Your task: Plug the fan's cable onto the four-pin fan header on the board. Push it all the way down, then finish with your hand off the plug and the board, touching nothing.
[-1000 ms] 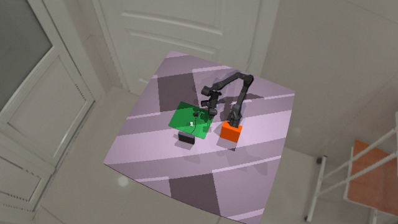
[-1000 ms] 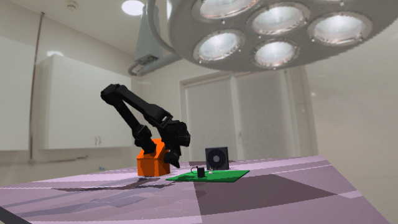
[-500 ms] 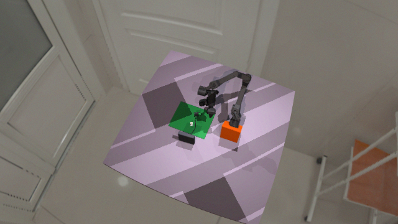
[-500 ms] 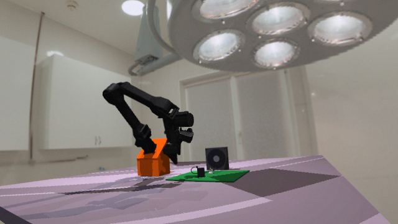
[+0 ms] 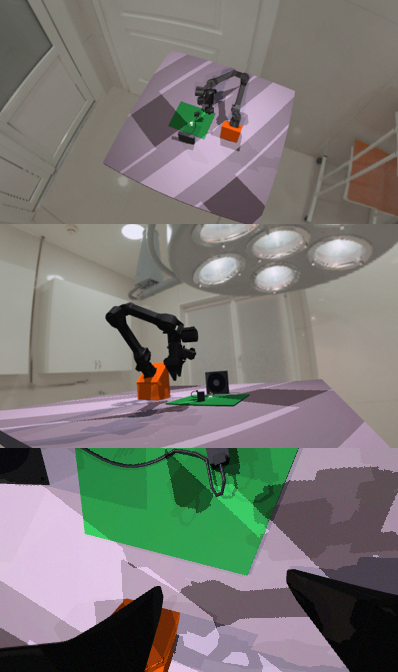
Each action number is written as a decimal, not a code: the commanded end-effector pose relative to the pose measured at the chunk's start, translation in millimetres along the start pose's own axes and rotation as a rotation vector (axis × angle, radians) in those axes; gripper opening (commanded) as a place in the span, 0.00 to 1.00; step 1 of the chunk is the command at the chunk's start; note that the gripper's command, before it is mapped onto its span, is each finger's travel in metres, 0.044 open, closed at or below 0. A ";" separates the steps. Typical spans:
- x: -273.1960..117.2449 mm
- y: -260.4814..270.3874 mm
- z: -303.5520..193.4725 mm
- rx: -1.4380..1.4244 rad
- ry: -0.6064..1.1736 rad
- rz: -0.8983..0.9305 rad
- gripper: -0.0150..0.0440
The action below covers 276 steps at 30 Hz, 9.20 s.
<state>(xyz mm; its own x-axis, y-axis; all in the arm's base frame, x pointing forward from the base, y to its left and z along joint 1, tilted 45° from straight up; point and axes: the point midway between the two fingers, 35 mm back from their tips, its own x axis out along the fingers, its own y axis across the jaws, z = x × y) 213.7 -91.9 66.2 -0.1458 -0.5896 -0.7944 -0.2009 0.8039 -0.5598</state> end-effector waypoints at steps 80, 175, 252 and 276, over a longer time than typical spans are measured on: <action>86.5 -10.4 107.3 -0.141 -0.010 -0.136 0.73; 46.9 66.7 136.6 1.506 -0.118 -0.091 0.25; 75.5 61.2 137.0 1.497 -0.118 -0.093 0.25; 89.8 59.1 137.1 1.498 -0.118 -0.094 0.25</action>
<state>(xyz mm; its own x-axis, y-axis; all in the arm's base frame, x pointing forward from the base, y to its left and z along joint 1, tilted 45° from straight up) 321.2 -84.6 -68.6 -0.1002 -0.6896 -0.7172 0.9534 0.1396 -0.2675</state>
